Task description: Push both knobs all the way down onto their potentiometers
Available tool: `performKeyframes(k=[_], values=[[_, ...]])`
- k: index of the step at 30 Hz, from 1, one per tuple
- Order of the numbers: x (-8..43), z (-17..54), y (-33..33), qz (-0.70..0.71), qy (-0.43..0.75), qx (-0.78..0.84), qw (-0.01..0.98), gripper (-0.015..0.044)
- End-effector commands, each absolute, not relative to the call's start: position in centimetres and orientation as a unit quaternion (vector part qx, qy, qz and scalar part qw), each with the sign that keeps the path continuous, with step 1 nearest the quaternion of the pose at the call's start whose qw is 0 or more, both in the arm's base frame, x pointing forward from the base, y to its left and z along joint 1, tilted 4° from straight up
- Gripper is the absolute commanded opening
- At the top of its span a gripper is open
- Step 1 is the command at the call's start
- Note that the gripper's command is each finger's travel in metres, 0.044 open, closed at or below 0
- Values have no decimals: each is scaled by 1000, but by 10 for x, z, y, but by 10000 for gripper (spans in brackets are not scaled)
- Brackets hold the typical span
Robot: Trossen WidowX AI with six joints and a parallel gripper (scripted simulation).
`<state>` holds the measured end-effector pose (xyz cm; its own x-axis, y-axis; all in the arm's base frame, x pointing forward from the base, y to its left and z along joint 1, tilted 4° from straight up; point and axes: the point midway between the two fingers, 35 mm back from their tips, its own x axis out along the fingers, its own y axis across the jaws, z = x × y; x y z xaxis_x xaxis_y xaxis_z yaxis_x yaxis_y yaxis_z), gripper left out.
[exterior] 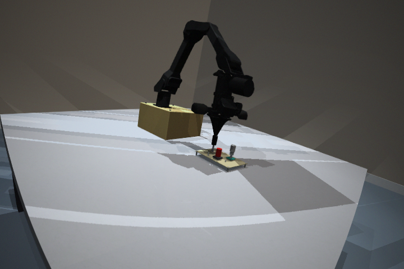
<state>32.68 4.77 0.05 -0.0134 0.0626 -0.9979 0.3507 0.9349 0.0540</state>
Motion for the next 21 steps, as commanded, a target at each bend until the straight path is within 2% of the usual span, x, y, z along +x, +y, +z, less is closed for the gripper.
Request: performKeyframes(k=[1,21], values=[[327,-4,48,-105,703,147,688,0],[327,-11,48,-105,703,147,688,0]])
